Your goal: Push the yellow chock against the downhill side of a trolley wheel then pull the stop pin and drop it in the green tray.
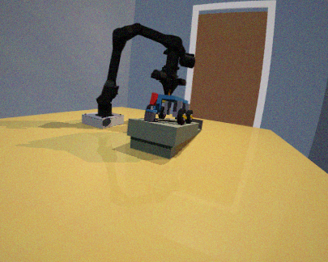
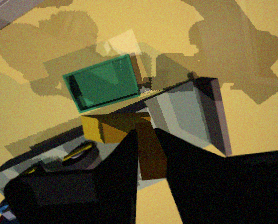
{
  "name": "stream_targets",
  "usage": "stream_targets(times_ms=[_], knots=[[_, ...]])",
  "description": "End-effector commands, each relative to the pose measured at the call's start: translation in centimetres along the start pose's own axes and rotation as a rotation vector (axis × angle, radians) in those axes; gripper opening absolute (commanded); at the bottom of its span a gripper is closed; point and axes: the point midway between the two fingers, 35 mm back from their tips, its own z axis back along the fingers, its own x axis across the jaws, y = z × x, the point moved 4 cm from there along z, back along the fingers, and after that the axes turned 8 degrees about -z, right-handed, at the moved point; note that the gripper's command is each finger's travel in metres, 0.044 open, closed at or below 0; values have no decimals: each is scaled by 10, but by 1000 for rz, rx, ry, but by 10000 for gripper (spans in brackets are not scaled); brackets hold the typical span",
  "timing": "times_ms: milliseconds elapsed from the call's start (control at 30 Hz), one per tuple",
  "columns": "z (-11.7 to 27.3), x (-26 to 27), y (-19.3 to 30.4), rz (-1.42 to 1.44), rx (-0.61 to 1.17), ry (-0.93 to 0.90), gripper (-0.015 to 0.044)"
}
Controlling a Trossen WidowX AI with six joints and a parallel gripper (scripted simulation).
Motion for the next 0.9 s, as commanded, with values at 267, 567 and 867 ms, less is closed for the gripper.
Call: stream_targets(times_ms=[267,567,867], knots=[[2,-3,0,375,21,-21,0],[0,-8,8,375,22,-20,0],[-3,-17,23,374,23,-20,0]])
